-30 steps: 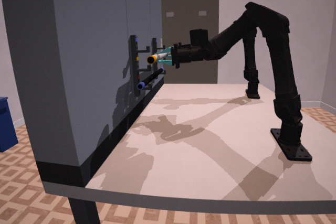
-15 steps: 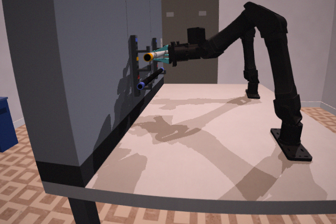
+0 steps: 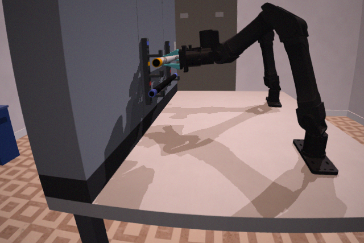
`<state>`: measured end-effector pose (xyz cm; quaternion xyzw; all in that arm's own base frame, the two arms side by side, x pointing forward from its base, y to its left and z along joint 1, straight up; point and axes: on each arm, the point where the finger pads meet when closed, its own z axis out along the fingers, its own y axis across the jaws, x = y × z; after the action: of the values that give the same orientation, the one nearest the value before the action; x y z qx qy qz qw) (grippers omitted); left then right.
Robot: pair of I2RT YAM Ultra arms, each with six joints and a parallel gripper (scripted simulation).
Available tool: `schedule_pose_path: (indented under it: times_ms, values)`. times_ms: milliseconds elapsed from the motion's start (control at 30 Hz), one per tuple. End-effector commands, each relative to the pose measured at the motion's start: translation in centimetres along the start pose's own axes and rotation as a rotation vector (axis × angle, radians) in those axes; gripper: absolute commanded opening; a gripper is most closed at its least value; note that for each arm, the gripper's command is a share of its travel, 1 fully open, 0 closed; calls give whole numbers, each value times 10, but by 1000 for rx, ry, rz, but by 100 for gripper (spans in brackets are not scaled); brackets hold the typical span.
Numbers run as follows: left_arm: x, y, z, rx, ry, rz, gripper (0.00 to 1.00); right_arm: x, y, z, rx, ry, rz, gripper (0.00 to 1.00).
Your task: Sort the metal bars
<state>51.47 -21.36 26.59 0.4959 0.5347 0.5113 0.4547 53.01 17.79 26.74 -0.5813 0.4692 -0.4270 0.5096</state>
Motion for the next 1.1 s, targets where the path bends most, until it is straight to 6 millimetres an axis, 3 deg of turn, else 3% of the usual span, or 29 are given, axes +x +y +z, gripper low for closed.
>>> schedule_pose_path:
  times_ms: [0,700,1067]
  values:
    - [3,44,5,-96,3,-28,0,5,-54,3,127,8,1,0]
    - [4,49,21,-97,5,-31,0,4,-61,19,133,6,4,0]
    - [4,10,24,-96,8,-29,0,4,-15,25,132,3,4,0]
